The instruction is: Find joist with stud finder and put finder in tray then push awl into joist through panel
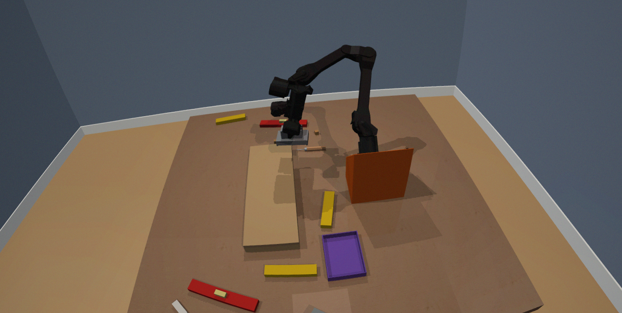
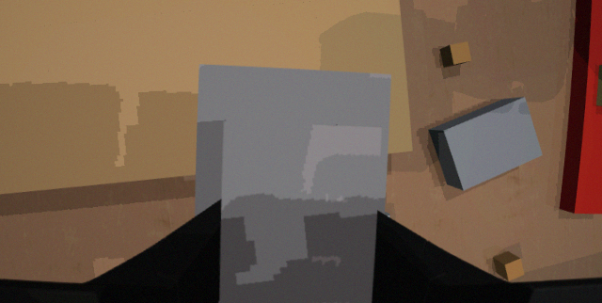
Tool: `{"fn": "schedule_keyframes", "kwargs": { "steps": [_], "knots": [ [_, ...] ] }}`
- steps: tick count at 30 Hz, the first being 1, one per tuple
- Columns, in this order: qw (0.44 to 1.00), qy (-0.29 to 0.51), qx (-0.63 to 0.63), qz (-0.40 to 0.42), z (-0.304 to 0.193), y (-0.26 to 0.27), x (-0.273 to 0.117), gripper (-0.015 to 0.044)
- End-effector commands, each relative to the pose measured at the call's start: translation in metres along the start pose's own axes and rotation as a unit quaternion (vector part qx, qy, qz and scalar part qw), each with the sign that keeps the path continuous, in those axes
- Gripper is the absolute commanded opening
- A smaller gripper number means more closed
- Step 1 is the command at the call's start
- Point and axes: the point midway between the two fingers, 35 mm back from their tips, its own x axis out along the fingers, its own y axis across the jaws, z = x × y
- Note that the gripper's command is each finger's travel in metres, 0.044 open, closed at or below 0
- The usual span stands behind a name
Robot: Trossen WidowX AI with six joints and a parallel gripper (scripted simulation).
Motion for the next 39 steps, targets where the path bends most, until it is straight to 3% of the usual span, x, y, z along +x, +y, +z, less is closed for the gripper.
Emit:
{"fn": "schedule_keyframes", "kwargs": {
  "steps": [1, 19, 39],
  "knots": [
    [1.000, -0.003, -0.010, 0.005, 0.016, -0.003, 0.002, 0.0000],
    [0.998, -0.009, -0.064, 0.017, 0.088, -0.021, 0.026, 0.0000],
    [0.998, -0.009, -0.065, 0.017, 0.082, -0.021, 0.063, 0.0000]
  ]
}}
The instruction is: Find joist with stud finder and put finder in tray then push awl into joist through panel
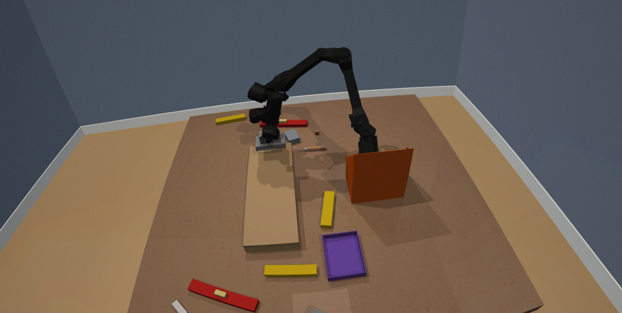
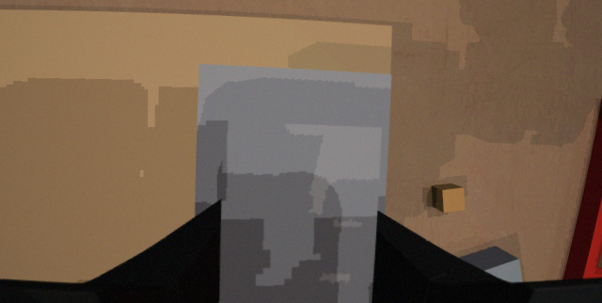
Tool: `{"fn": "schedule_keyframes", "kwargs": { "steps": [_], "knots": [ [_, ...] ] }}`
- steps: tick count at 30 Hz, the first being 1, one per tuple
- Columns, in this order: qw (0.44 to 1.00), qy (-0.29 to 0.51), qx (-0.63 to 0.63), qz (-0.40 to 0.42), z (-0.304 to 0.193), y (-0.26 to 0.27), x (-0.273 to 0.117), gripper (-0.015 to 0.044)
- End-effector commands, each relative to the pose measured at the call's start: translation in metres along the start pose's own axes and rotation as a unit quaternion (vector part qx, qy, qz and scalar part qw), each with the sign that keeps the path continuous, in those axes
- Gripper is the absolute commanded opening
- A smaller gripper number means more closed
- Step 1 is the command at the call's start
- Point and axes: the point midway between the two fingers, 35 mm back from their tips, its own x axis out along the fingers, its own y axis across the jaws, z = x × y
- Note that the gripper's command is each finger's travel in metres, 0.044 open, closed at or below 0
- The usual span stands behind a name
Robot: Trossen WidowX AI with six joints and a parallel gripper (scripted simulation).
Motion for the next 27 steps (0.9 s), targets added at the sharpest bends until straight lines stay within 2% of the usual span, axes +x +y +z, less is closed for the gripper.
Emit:
{"fn": "schedule_keyframes", "kwargs": {
  "steps": [1, 27],
  "knots": [
    [1.000, -0.002, -0.003, 0.002, -0.001, 0.001, 0.007, 0.0000],
    [1.000, -0.002, -0.003, 0.000, -0.013, 0.000, 0.043, 0.0000]
  ]
}}
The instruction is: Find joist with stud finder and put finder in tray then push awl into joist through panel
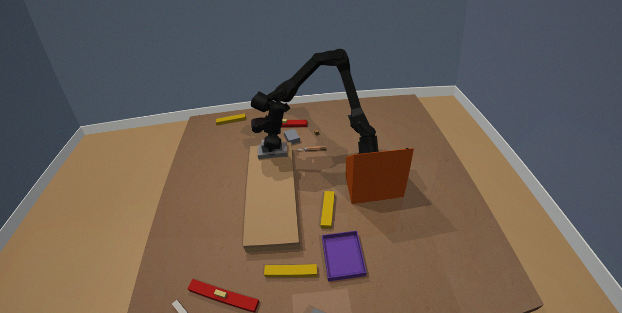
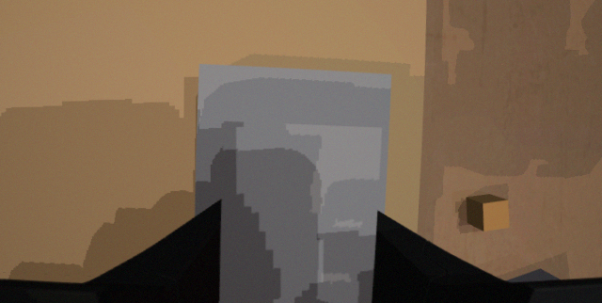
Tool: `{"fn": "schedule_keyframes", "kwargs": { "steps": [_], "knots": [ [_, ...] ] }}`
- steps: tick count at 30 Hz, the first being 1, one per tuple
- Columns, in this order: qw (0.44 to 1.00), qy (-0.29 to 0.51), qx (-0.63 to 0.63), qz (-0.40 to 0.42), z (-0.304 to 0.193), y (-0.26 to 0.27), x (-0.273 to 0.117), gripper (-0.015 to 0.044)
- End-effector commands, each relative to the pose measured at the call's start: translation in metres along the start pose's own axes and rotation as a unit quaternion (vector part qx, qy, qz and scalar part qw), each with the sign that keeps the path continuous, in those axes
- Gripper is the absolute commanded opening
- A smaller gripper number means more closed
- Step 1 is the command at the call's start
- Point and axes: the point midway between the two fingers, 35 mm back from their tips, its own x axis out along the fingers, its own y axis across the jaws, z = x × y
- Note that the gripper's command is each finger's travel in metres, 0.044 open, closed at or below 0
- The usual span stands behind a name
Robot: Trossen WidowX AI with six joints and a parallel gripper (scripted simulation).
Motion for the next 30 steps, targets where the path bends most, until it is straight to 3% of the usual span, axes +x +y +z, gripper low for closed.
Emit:
{"fn": "schedule_keyframes", "kwargs": {
  "steps": [1, 30],
  "knots": [
    [1.000, -0.003, -0.003, 0.002, 0.001, 0.002, 0.001, 0.0000],
    [1.000, -0.002, -0.003, 0.003, 0.000, 0.071, 0.001, 0.0000]
  ]
}}
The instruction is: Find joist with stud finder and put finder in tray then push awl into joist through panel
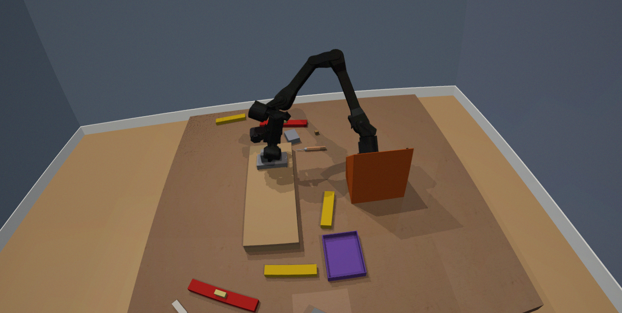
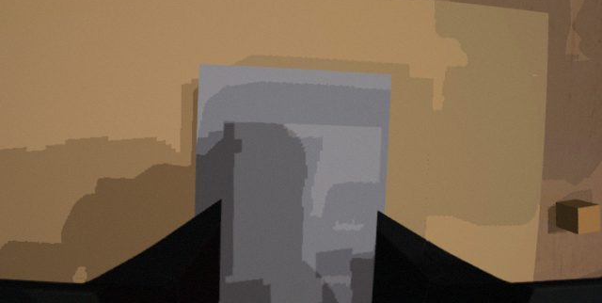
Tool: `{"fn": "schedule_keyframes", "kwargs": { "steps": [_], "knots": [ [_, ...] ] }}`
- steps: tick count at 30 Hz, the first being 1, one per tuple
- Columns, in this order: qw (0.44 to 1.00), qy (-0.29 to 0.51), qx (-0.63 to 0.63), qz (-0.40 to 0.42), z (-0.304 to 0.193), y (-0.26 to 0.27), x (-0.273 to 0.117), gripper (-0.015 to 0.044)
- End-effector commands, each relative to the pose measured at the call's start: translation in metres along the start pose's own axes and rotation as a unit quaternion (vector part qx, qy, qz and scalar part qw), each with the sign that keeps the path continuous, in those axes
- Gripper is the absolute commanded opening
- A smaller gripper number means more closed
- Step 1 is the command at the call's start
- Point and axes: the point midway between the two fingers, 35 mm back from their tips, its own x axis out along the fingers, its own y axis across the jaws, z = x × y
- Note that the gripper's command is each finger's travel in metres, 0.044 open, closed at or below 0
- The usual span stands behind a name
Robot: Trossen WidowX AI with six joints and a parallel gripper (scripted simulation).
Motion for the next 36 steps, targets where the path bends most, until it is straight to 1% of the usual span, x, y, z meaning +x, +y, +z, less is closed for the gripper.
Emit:
{"fn": "schedule_keyframes", "kwargs": {
  "steps": [1, 36],
  "knots": [
    [1.000, 0.001, 0.001, 0.000, -0.001, 0.009, 0.001, 0.0000],
    [1.000, 0.001, 0.001, 0.002, -0.001, 0.092, 0.001, 0.0000]
  ]
}}
